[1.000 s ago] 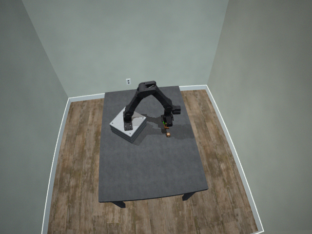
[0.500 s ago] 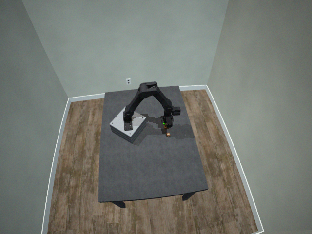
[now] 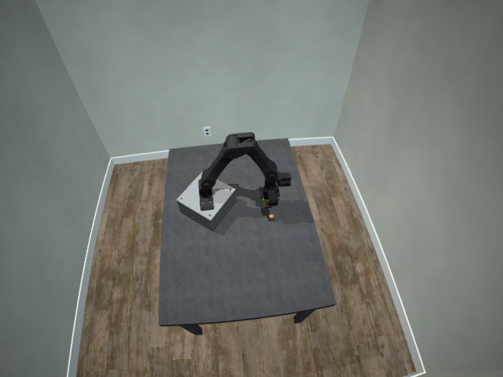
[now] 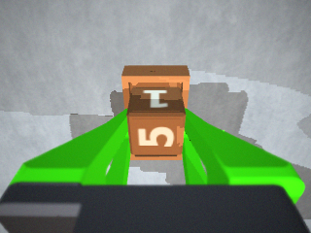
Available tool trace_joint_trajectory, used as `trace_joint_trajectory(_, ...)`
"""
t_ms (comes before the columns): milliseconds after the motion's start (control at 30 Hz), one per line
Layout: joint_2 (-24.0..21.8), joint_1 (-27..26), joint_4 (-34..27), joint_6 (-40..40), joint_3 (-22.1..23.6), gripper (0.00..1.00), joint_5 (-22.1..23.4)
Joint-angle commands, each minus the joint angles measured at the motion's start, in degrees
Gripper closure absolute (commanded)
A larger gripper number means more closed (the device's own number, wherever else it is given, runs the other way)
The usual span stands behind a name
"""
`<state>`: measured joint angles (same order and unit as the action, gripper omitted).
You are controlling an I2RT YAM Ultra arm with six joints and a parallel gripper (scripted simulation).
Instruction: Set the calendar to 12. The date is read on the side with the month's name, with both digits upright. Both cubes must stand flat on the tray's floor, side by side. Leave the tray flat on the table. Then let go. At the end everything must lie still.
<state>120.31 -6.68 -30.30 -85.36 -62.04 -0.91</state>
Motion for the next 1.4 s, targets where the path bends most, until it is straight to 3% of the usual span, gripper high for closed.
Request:
trace_joint_trajectory(0, -0.3, 0.0, 0.2, 0.0, -0.1, 0.74, -0.1)
trace_joint_trajectory(1367, 0.3, 0.0, 1.0, 0.1, 0.0, 0.74, -0.1)
